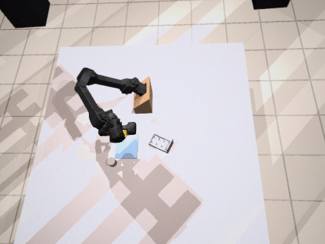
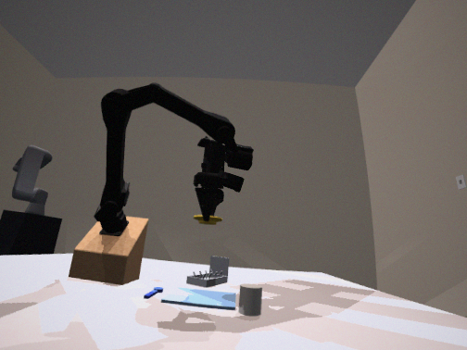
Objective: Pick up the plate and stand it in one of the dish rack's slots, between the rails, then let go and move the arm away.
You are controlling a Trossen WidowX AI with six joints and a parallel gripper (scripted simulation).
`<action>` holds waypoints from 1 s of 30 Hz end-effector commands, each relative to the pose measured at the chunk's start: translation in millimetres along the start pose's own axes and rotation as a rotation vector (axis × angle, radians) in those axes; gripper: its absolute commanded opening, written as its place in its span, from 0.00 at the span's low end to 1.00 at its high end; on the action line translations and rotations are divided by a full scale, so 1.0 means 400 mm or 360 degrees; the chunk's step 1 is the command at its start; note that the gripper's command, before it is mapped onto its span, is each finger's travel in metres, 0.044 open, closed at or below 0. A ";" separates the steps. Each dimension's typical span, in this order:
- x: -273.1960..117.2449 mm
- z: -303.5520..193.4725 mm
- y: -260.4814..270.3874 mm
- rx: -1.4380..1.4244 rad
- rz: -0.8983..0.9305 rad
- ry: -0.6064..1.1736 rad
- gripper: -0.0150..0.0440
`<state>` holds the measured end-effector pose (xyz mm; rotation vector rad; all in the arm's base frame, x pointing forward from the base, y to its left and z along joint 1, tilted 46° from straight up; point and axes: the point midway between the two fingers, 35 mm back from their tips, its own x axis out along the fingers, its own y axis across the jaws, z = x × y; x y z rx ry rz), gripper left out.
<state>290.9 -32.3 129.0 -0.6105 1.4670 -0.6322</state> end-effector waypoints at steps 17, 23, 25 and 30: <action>-0.014 -0.102 0.285 0.0777 0.0007 0.0012 0.25; -0.013 -0.104 0.288 0.0781 0.0008 0.0016 0.25; -0.003 -0.106 0.290 0.0744 0.0028 0.0051 0.25; 0.034 -0.115 0.297 0.0604 0.0117 0.0169 0.25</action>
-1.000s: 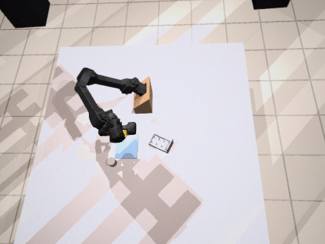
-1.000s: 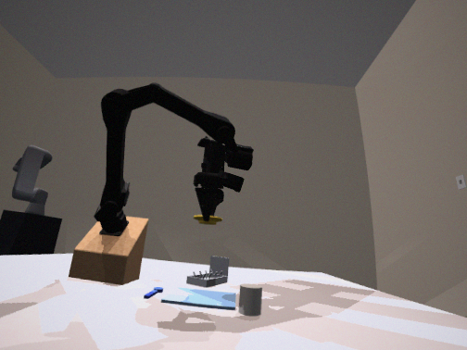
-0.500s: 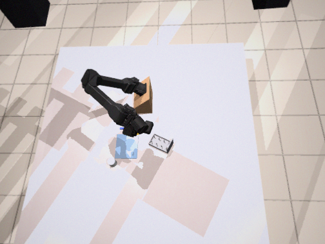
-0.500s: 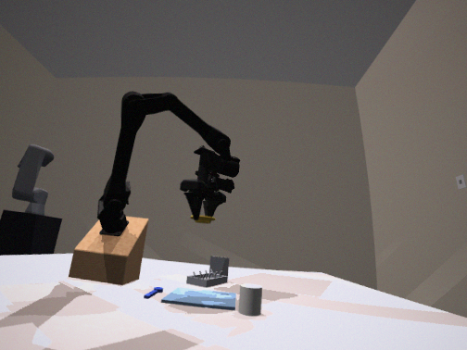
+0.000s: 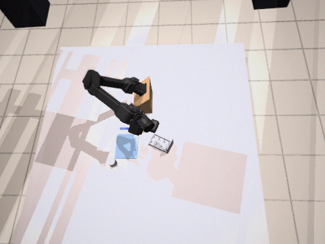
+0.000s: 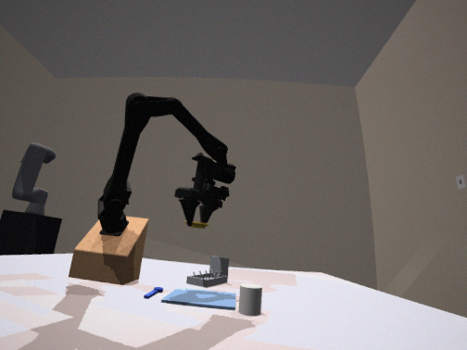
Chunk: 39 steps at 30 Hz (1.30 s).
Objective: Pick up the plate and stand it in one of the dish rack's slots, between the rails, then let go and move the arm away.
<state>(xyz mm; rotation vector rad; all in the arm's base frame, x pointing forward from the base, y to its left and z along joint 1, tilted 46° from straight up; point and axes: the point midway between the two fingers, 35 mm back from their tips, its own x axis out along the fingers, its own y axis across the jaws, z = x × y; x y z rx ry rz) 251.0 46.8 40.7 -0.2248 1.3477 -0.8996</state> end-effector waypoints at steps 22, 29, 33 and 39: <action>0.154 -0.045 0.021 -0.0671 0.0511 0.0463 0.25; 0.186 -0.053 0.029 -0.0847 0.0723 0.0493 0.25; 0.202 -0.056 0.034 -0.0942 0.0849 0.0487 0.25; 0.224 -0.059 0.040 -0.1079 0.1041 0.0443 0.25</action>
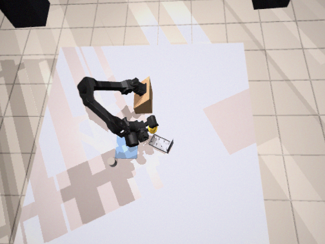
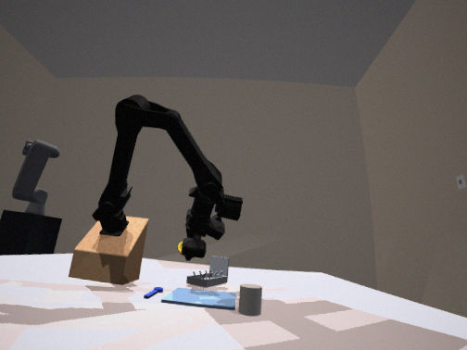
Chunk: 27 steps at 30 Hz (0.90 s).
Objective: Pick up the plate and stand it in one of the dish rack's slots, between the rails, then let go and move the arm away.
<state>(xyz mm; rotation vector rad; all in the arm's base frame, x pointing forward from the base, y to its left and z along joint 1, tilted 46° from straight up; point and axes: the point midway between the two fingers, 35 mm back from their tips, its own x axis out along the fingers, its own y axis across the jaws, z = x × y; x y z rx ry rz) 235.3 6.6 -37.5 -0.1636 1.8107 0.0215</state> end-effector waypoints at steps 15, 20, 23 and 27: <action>0.050 0.006 -0.024 -0.0525 0.0377 -0.0278 0.25; 0.057 0.010 -0.032 -0.0674 0.0443 -0.0404 0.25; 0.061 0.012 -0.038 -0.0763 0.0472 -0.0487 0.25; 0.064 0.015 -0.046 -0.0881 0.0498 -0.0606 0.25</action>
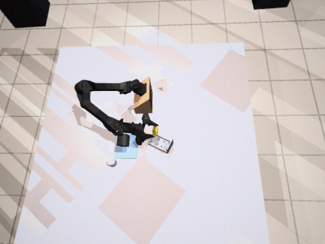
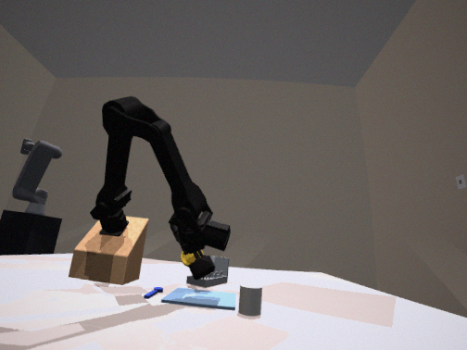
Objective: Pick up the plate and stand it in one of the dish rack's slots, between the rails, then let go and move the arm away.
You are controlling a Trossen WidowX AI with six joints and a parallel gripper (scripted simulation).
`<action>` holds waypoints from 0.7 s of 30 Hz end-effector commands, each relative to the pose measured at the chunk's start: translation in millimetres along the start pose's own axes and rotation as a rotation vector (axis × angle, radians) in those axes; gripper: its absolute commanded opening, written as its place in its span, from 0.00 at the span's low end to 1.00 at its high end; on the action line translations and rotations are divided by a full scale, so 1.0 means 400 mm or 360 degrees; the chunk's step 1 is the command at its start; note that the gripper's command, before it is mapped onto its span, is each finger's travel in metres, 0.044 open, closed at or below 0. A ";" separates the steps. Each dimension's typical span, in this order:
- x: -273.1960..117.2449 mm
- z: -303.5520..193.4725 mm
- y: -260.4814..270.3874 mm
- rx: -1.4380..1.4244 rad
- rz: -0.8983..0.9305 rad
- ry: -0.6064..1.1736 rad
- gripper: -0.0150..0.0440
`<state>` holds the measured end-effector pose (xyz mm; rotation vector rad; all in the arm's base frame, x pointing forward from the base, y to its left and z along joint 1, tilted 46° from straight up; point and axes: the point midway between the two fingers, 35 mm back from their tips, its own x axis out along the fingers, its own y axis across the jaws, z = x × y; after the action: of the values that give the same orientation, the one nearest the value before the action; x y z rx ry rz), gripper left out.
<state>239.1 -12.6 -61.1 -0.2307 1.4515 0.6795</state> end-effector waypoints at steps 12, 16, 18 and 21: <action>-0.005 -0.014 -0.026 -0.0490 -0.0016 -0.0390 0.25; -0.010 -0.017 -0.035 -0.0629 -0.0061 -0.0494 0.25; -0.014 -0.019 -0.039 -0.0698 -0.0089 -0.0545 0.25; -0.020 -0.022 -0.046 -0.0803 -0.0139 -0.0618 0.25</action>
<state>243.9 -33.1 -60.3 -0.4807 0.9467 0.9356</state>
